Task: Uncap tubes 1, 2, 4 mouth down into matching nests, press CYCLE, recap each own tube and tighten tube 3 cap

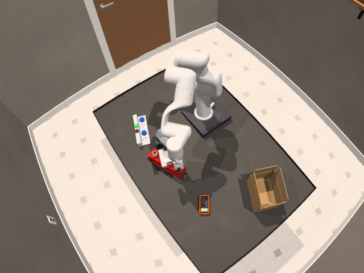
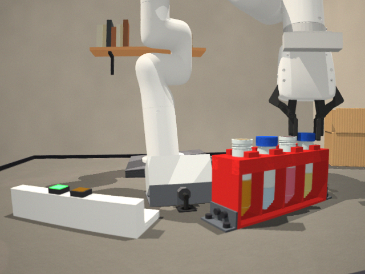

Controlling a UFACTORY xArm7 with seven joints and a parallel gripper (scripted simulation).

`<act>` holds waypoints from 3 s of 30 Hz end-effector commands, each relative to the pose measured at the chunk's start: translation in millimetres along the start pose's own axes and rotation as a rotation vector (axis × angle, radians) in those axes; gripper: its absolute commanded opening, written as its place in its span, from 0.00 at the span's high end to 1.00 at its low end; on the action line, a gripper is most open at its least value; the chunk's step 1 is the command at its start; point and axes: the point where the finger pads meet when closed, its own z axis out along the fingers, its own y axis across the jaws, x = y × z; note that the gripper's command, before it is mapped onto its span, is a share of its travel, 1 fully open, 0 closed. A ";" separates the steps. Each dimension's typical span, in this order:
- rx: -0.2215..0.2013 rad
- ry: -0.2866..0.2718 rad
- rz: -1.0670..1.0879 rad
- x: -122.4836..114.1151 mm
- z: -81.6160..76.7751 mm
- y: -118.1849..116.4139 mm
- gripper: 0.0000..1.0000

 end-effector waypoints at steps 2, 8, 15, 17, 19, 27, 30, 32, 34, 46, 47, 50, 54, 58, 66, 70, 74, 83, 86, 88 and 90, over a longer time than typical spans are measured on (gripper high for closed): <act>0.005 0.002 -0.002 0.7 -1.9 -1.6 1.00; 0.005 0.002 0.148 0.7 -1.8 -1.6 1.00; 0.005 0.000 0.486 0.7 -1.6 -1.6 1.00; 0.006 -0.001 0.570 0.7 -1.5 -1.6 1.00; 0.006 -0.001 0.656 0.7 -1.5 -1.6 1.00; 0.006 -0.002 0.959 0.7 -1.3 -1.6 1.00; 0.006 -0.003 1.085 0.7 -1.2 -1.6 1.00; 0.006 -0.004 1.170 0.7 -1.2 -1.6 1.00; 0.006 -0.004 1.254 0.7 -1.1 -1.6 1.00; 0.005 -0.002 1.569 0.7 -0.9 -1.6 1.00; 0.005 -0.002 1.569 0.7 -1.0 -1.6 1.00; 0.005 -0.002 1.569 0.7 -1.0 -1.6 1.00; 0.005 -0.002 1.569 0.7 -1.0 -1.6 0.54; 0.005 -0.002 1.569 0.7 -1.0 -1.6 0.54; 0.005 -0.002 1.319 0.7 -1.4 -1.6 0.54; 0.006 0.000 1.160 0.7 -1.4 -1.6 0.54; 0.006 0.001 0.996 0.7 -1.4 -1.6 0.54; 0.006 0.003 0.630 0.7 -1.4 -1.6 0.54; 0.005 0.003 0.504 0.7 -1.4 -1.6 0.54; 0.005 0.003 0.462 0.7 -1.4 -1.6 0.54; 0.005 0.001 0.358 0.7 -1.4 -1.6 0.54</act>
